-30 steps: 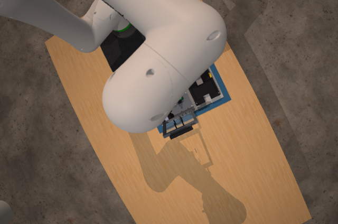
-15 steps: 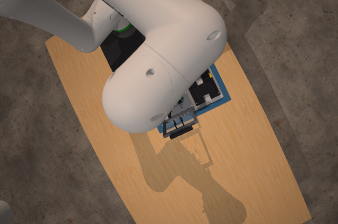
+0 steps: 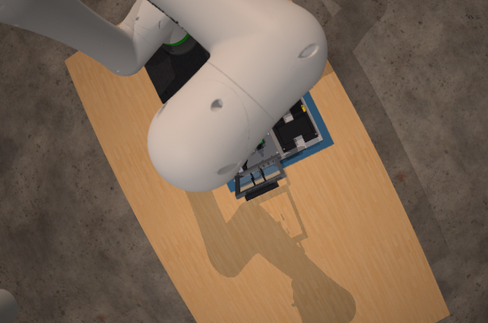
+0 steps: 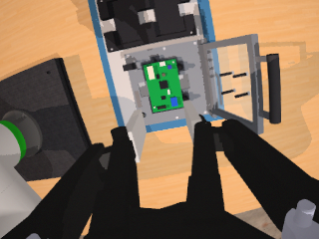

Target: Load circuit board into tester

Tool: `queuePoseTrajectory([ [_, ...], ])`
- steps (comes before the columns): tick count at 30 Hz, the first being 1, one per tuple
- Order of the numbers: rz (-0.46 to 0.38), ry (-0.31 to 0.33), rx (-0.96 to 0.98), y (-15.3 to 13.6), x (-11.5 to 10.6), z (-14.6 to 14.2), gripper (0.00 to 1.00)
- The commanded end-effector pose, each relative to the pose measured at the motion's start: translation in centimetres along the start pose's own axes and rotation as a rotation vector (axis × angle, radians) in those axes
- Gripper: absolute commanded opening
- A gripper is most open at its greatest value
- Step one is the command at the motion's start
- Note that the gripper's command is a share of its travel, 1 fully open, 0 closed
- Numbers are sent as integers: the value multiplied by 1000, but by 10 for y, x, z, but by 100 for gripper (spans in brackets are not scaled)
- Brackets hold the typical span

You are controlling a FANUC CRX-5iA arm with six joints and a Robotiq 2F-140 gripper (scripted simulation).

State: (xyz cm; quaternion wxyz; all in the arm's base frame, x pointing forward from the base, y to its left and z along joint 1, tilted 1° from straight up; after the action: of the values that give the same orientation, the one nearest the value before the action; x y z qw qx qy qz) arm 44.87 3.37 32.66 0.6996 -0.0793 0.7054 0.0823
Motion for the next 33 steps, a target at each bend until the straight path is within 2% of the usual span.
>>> queuePoseTrajectory([
  [1,0,0,0,0,0,0,30],
  [18,0,0,0,-2,0,7,30],
  [23,0,0,0,-6,0,23,30],
  [33,0,0,0,-20,0,73,30],
])
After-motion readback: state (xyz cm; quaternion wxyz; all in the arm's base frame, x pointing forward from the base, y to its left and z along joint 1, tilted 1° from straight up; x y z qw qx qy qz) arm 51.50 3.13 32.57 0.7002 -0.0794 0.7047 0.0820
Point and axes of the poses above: the point where the finger pads meet when closed, its own x axis out along the fingers, its own z axis across the jaws, y = z × x, the point moved 4 cm from there along -x, back along the fingers, and after that the axes turned 15 degrees about -x, right-handed, at the moved point
